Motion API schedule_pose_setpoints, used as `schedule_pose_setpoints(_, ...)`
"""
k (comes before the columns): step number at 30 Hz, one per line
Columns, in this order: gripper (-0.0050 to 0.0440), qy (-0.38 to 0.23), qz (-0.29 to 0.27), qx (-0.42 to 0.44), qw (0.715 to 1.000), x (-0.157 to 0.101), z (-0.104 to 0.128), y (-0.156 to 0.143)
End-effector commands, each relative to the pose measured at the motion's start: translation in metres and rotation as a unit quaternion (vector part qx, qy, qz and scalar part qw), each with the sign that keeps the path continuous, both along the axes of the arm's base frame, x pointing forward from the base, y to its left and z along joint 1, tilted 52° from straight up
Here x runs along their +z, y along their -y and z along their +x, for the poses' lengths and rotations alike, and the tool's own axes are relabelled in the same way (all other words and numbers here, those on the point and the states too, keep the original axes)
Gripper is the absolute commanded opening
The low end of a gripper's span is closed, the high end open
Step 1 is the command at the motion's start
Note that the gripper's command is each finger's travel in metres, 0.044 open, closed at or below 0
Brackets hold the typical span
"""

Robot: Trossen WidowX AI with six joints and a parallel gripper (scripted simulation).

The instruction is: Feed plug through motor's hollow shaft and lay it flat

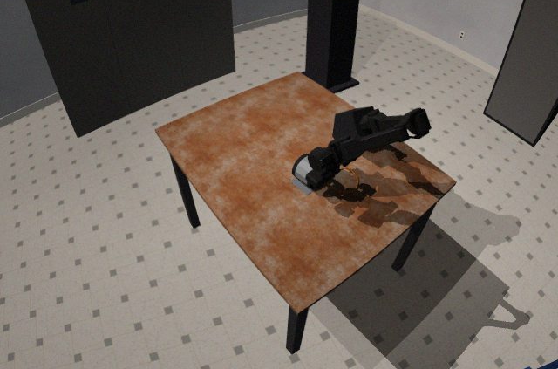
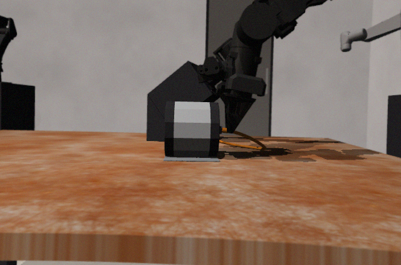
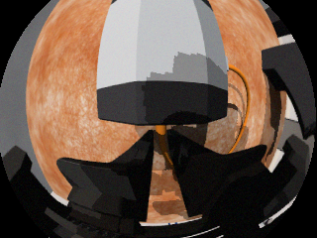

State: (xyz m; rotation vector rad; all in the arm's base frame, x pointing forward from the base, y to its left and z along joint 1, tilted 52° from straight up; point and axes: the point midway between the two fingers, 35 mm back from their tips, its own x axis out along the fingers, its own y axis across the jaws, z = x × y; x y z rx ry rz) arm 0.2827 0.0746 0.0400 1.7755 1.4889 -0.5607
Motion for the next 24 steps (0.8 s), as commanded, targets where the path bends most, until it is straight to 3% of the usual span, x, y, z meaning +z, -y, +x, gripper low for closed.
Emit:
schedule_pose_setpoints(1, 0.0040, 0.001, 0.000, 0.000, 1.000, 0.0005, 0.0001, 0.0001)
schedule_pose_setpoints(9, 0.0000, 0.001, 0.000, 0.000, 1.000, 0.0003, 0.0001, 0.0002)
schedule_pose_setpoints(24, 0.0000, -0.003, -0.001, -0.002, 1.000, -0.0073, 0.0017, 0.0064)
